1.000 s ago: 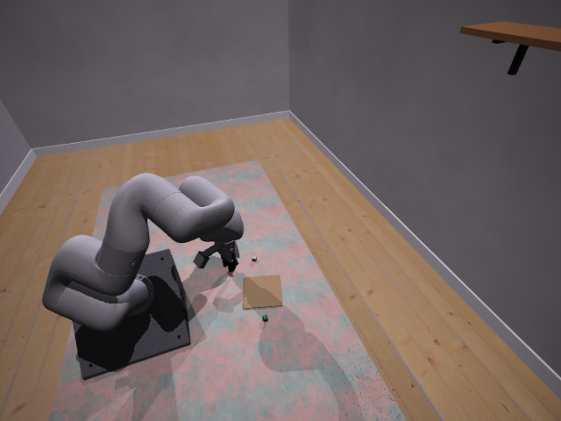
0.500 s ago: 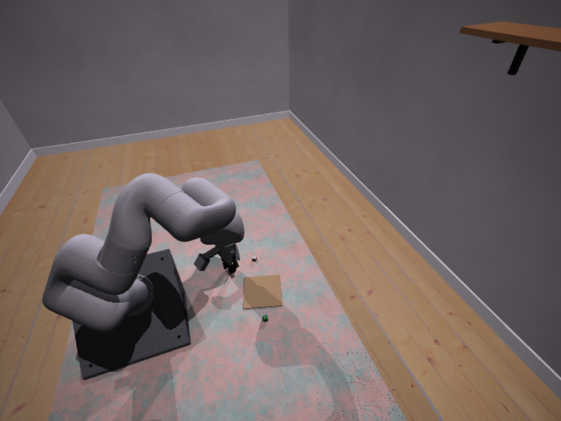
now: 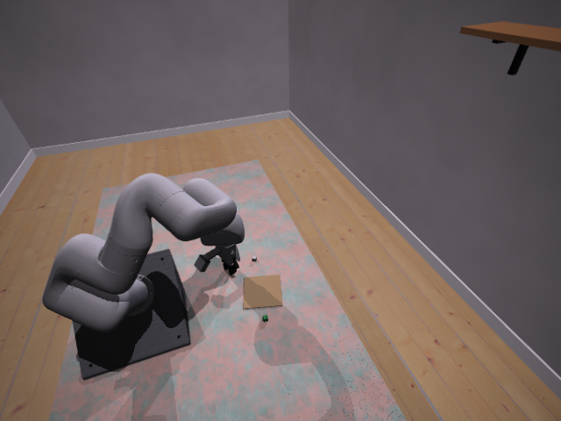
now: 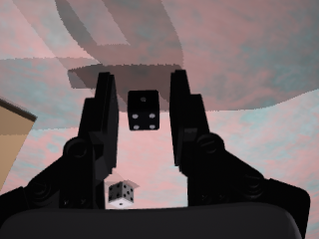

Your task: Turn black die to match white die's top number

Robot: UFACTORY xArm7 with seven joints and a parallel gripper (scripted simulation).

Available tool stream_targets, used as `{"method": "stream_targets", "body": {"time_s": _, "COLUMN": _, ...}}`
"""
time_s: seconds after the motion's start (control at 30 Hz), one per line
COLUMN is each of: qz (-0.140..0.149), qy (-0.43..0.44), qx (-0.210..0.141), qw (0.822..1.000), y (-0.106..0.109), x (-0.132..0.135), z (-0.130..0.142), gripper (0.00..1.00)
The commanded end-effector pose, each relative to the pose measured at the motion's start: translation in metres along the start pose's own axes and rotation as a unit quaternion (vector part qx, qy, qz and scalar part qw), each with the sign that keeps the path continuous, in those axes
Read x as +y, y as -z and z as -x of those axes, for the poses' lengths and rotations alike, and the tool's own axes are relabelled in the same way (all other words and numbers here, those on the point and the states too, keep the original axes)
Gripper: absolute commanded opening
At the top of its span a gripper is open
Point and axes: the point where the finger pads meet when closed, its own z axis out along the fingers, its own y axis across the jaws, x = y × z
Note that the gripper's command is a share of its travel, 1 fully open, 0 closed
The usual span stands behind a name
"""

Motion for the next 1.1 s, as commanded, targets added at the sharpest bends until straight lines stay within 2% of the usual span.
{"method": "stream_targets", "body": {"time_s": 0.0, "qz": 0.001, "qy": 0.0, "qx": -0.002, "qw": 1.0, "y": 0.0012, "x": 0.0008, "z": 0.0014, "gripper": 0.31}}
{"method": "stream_targets", "body": {"time_s": 0.93, "qz": 0.001, "qy": 0.0, "qx": -0.002, "qw": 1.0, "y": 0.0012, "x": 0.0008, "z": 0.0014, "gripper": 0.31}}
{"method": "stream_targets", "body": {"time_s": 0.97, "qz": 0.001, "qy": 0.0, "qx": -0.002, "qw": 1.0, "y": 0.0012, "x": 0.0008, "z": 0.0014, "gripper": 0.11}}
{"method": "stream_targets", "body": {"time_s": 1.07, "qz": 0.001, "qy": 0.0, "qx": -0.002, "qw": 1.0, "y": 0.0012, "x": 0.0008, "z": 0.0014, "gripper": 0.11}}
